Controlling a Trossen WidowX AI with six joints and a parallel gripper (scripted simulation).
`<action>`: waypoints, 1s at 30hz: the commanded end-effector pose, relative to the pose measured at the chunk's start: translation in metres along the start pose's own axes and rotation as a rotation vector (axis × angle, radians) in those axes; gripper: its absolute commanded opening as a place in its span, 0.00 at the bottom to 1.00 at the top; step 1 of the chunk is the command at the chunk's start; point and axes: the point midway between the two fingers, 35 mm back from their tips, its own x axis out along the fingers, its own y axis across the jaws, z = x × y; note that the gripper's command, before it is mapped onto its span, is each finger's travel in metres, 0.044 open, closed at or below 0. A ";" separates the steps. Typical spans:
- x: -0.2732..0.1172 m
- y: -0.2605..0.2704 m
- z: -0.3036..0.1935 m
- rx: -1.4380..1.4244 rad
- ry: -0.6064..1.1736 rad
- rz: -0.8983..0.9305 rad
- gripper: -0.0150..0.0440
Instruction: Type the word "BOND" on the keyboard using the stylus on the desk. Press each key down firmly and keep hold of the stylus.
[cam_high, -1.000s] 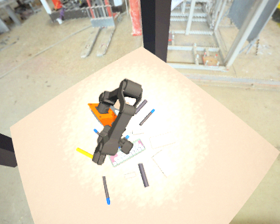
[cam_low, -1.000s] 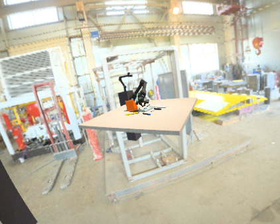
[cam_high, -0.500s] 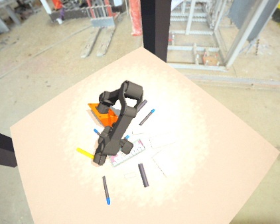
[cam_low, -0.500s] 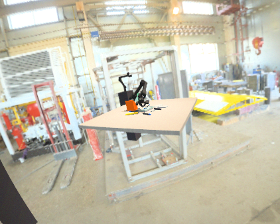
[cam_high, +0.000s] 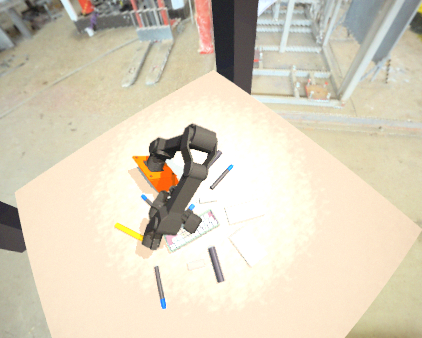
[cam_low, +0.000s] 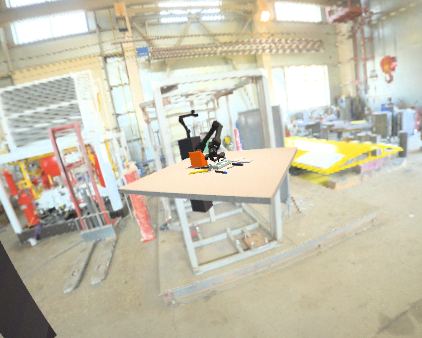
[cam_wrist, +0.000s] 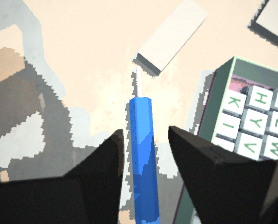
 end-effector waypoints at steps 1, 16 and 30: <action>0.004 0.001 -0.002 0.012 -0.006 0.001 0.51; 0.012 0.001 -0.006 0.012 -0.007 0.001 0.51; 0.017 0.001 -0.009 0.012 -0.007 0.001 0.51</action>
